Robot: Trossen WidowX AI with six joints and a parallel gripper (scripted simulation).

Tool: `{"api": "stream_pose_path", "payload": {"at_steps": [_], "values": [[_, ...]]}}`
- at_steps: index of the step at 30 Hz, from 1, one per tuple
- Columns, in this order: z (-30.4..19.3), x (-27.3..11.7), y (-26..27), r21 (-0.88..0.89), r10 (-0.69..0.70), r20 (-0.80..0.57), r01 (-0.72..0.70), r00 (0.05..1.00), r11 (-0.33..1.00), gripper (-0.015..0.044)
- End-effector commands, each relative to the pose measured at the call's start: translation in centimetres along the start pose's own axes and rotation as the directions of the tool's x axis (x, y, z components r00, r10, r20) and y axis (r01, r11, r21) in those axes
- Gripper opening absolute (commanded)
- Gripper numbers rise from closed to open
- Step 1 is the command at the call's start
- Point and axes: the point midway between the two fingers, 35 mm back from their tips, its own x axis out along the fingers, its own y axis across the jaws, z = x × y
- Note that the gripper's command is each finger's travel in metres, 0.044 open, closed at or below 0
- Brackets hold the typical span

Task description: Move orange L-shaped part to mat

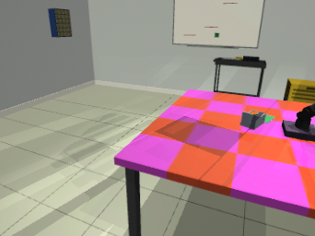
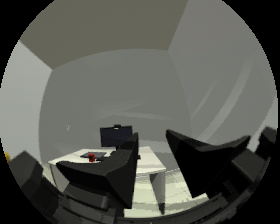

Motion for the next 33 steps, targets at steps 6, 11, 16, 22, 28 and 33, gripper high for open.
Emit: {"api": "stream_pose_path", "payload": {"at_steps": [6,11,16,22,28,33], "values": [[2.7,-7.4,-10.8,-0.008,-0.291,-0.114,0.292,0.950,0.956,0.0180],[4.4,-13.4,-16.9,-0.005,-0.477,-0.181,0.484,0.860,0.875,0.0180],[6.4,-19.6,-21.3,-0.004,-0.621,-0.227,0.637,0.750,0.771,0.0180],[9.6,-28.4,-25.2,0.009,-0.763,-0.263,0.792,0.591,0.611,0.0180],[12.3,-37.9,-27.3,0.014,-0.874,-0.306,0.919,0.379,0.393,0.0180],[14.5,-46.0,-27.4,0.025,-0.921,-0.340,0.981,0.190,0.193,0.0180]]}}
